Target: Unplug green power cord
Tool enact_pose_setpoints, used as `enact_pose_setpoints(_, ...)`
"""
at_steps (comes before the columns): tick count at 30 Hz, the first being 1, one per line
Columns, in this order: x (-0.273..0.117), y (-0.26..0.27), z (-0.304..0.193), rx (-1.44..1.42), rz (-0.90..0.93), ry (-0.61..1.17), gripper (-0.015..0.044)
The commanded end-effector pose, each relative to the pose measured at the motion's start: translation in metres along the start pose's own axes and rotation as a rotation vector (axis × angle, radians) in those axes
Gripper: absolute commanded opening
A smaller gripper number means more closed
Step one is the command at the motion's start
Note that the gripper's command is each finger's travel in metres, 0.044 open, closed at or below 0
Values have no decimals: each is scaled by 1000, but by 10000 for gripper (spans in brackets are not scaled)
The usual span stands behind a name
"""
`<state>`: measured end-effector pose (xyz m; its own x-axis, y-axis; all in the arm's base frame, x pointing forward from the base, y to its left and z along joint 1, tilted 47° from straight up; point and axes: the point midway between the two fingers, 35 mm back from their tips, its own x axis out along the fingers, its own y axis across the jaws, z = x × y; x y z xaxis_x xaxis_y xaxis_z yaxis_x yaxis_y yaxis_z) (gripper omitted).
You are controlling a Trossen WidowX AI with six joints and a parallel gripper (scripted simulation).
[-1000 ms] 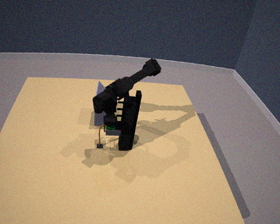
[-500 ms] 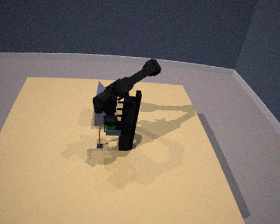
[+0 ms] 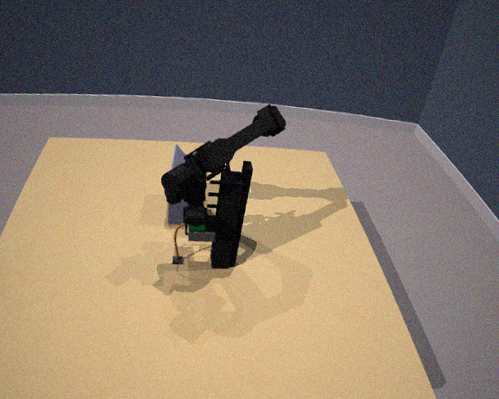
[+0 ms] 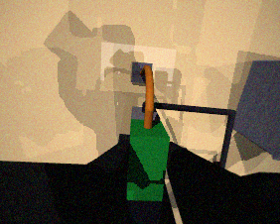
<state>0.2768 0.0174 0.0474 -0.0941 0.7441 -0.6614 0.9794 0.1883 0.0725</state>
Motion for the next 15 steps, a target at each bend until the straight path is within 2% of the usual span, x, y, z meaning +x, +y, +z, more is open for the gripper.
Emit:
enact_pose_setpoints(1, -5, 2, 19, 0, 6, -39, 0)
enact_pose_setpoints(15, -9, 2, 41, 2, 6, -39, 0)
